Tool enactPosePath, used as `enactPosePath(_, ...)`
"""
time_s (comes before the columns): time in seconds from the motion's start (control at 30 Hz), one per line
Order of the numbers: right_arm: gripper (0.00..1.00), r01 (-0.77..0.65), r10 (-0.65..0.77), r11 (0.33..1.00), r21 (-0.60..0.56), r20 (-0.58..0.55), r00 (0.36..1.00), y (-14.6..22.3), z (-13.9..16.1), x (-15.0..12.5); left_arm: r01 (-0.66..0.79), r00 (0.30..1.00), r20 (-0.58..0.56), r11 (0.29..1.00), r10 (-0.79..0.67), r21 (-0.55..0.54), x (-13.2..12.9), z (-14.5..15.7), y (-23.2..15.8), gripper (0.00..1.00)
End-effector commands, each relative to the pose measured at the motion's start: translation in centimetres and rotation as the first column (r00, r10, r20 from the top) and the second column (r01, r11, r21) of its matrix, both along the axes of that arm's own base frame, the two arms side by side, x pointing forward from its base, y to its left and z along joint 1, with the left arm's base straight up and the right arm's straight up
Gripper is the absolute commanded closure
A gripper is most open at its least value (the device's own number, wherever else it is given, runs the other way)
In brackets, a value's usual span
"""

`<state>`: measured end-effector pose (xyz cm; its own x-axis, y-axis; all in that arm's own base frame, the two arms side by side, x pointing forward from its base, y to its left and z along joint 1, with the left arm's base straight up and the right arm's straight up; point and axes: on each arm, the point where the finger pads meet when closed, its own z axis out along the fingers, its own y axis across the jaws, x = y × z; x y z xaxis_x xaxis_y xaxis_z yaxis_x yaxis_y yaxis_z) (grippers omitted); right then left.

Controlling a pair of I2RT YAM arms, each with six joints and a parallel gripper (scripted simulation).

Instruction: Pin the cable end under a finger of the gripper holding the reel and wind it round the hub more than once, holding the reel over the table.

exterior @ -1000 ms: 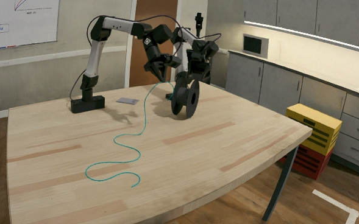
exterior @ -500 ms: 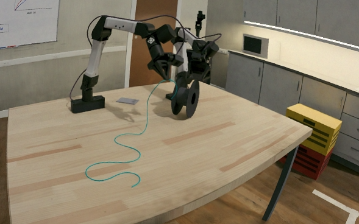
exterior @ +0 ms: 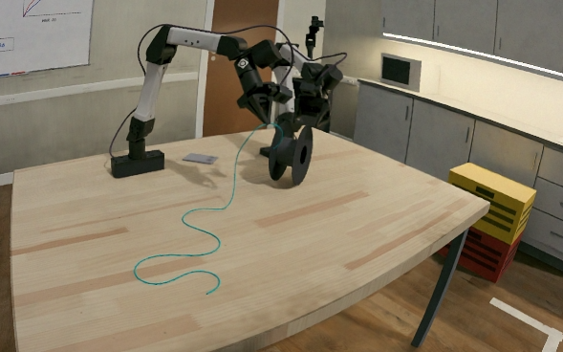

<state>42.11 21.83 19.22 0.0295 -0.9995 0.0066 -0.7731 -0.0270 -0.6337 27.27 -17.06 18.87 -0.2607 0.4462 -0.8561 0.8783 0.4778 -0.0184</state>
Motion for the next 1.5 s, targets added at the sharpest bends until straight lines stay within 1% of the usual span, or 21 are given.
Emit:
enactPosePath(0.0, 1.00, 0.040, -0.040, 0.999, -0.002, 0.005, 0.999, -1.3, 0.5, 0.2, 0.005, 0.999, 0.039, 1.000, -0.004, -0.012, 0.5, 0.9, 0.0, 0.25)
enactPosePath(0.03, 1.00, 0.040, -0.040, 0.999, 0.001, 0.008, 0.999, -1.1, 0.7, 0.3, 0.004, 0.999, 0.039, 1.000, -0.003, -0.012, 0.6, 0.9, 0.0, 0.25)
enactPosePath(0.07, 1.00, 0.025, -0.026, 1.000, 0.005, 0.014, 1.000, 0.0, 0.9, 0.2, 0.002, 0.999, 0.039, 1.000, -0.001, -0.012, 0.6, 0.9, 0.1, 0.25)
enactPosePath(0.1, 1.00, 0.025, -0.025, 1.000, -0.005, 0.001, 1.000, 0.4, 0.2, 0.0, 0.004, 0.999, 0.039, 1.000, -0.004, -0.012, 0.6, 0.9, 0.0, 0.25)
enactPosePath(0.2, 1.00, 0.025, -0.025, 1.000, -0.006, 0.002, 1.000, 1.6, 0.2, -0.6, 0.004, 0.999, 0.039, 1.000, -0.003, -0.012, 0.6, 0.9, 0.0, 0.25)
enactPosePath(0.47, 1.00, 0.036, -0.036, 0.999, 0.001, 0.009, 0.999, 1.5, 0.6, -0.6, 0.003, 0.999, 0.040, 1.000, -0.002, -0.012, 0.7, 1.0, 0.0, 0.25)
enactPosePath(0.5, 1.00, 0.025, -0.025, 1.000, -0.011, -0.005, 1.000, 2.1, -0.2, -1.2, 0.003, 0.999, 0.040, 1.000, -0.002, -0.012, 0.7, 1.0, 0.0, 0.25)
enactPosePath(0.6, 1.00, 0.025, -0.025, 1.000, -0.006, 0.002, 1.000, 3.2, 0.1, -1.6, 0.003, 0.999, 0.040, 1.000, -0.002, -0.012, 0.7, 1.0, 0.0, 0.25)
enactPosePath(0.7, 1.00, 0.028, -0.028, 1.000, 0.003, 0.013, 1.000, 3.2, 0.7, -1.6, 0.003, 0.999, 0.040, 1.000, -0.002, -0.012, 0.8, 1.1, 0.0, 0.25)
enactPosePath(0.8, 1.00, 0.025, -0.025, 1.000, -0.009, -0.001, 1.000, 3.6, -0.1, -1.8, 0.002, 0.999, 0.041, 1.000, -0.002, -0.012, 0.8, 1.1, 0.0, 0.25)
enactPosePath(0.97, 1.00, 0.025, -0.025, 1.000, -0.003, 0.007, 1.000, 4.9, 0.3, -2.6, 0.002, 0.999, 0.041, 1.000, -0.002, -0.012, 0.8, 1.1, 0.0, 0.25)
enactPosePath(1.13, 1.00, 0.040, -0.040, 0.999, 0.007, 0.017, 0.999, 4.0, 1.0, -2.2, 0.002, 0.999, 0.041, 1.000, -0.001, -0.013, 0.9, 1.1, 0.0, 0.25)
enactPosePath(1.2, 1.00, 0.025, -0.025, 1.000, -0.010, 0.000, 1.000, 5.1, -0.1, -2.6, 0.002, 0.999, 0.041, 1.000, -0.001, -0.013, 0.9, 1.2, 0.0, 0.25)
enactPosePath(1.37, 1.00, 0.025, -0.025, 1.000, -0.008, 0.004, 1.000, 6.8, 0.1, -3.6, 0.005, 0.999, 0.048, 1.000, -0.005, -0.013, 0.8, 1.4, -0.1, 0.25)
enactPosePath(1.47, 1.00, 0.032, -0.032, 0.999, 0.004, 0.015, 0.999, 6.1, 0.9, -3.6, 0.005, 0.999, 0.051, 1.000, -0.004, -0.014, 0.9, 1.5, -0.1, 0.25)
